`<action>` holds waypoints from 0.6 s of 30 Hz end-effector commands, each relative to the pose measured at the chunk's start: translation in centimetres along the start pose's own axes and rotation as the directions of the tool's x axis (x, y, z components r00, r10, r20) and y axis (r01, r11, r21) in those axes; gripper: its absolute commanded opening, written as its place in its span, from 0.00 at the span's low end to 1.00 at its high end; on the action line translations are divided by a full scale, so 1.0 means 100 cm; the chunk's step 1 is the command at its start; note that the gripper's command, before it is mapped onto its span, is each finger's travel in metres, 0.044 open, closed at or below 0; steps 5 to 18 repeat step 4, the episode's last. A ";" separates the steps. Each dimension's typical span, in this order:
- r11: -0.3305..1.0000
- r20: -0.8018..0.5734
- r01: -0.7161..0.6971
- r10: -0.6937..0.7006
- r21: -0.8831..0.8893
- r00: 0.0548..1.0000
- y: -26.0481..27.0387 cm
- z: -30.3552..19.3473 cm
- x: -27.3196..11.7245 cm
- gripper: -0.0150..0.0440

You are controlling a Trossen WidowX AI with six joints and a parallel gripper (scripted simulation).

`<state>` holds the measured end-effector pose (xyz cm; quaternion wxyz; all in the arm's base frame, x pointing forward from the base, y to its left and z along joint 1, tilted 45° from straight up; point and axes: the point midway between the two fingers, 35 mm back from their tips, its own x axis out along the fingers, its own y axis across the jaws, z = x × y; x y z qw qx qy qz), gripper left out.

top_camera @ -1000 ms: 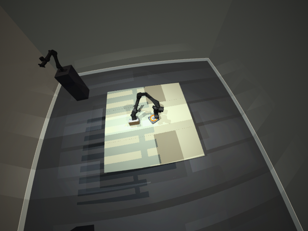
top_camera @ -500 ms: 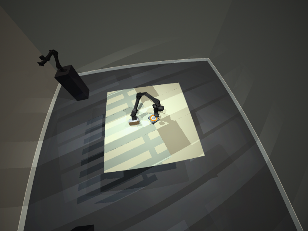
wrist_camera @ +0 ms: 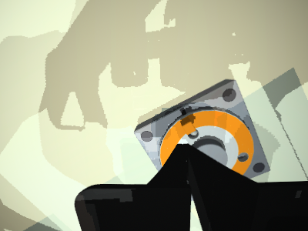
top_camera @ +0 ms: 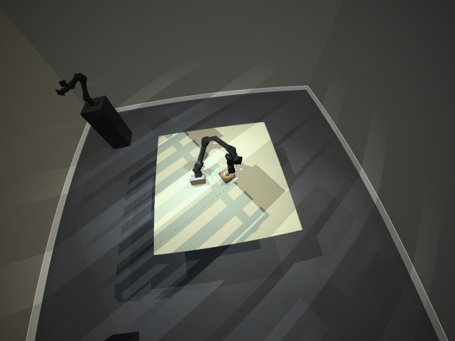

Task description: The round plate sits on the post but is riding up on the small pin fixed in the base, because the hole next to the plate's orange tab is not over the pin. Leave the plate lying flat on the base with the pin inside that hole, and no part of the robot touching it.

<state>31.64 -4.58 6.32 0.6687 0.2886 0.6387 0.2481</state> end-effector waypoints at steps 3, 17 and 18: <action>1.000 -0.001 -0.002 0.002 0.007 1.000 0.000 -0.001 0.001 0.25; 1.000 -0.001 -0.002 0.002 0.007 1.000 0.000 -0.001 0.001 0.25; 1.000 -0.001 -0.002 0.002 0.007 1.000 0.000 -0.001 0.001 0.25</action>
